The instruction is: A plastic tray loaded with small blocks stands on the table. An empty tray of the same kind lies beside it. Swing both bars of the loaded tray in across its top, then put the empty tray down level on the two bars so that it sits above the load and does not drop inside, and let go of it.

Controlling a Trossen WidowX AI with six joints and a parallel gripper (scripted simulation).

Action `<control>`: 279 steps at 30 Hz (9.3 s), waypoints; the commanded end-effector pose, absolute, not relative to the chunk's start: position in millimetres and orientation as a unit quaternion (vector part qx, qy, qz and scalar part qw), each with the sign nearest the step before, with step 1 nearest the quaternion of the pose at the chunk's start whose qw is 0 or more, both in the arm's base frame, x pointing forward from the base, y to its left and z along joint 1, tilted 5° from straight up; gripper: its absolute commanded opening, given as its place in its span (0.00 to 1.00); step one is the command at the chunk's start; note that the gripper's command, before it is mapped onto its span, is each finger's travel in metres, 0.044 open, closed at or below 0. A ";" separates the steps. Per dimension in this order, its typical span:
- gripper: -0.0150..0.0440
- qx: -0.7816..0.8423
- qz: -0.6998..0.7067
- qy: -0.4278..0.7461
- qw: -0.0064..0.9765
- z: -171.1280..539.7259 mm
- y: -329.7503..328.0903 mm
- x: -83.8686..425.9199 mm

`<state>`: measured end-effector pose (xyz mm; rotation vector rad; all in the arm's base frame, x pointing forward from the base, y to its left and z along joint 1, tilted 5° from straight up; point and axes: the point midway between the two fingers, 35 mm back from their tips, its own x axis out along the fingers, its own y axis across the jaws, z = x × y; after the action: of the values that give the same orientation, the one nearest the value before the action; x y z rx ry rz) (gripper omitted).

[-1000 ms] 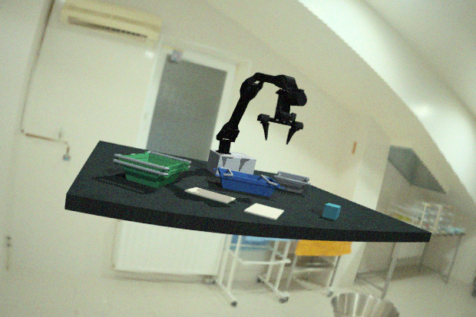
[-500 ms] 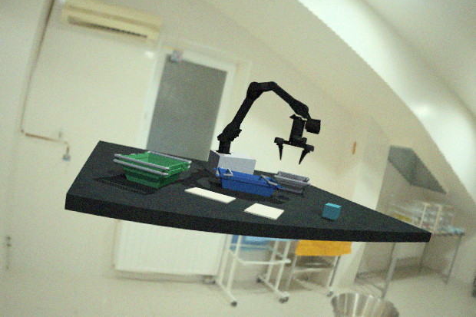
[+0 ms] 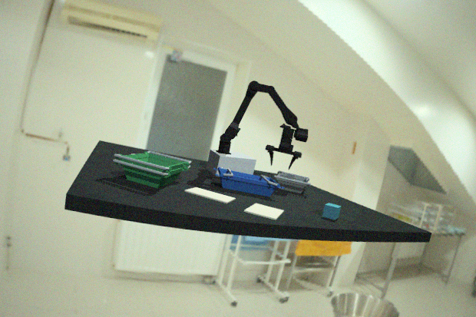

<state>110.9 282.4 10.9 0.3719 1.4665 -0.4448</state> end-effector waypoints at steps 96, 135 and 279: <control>0.25 0.176 -0.201 0.659 0.703 7.2 283.7 109.5; 0.25 0.177 -0.200 0.659 0.703 102.7 317.6 115.9; 0.25 0.559 -0.552 0.401 0.472 134.4 16.3 329.1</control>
<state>328.3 17.2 130.4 1.3569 0.9988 -1.3578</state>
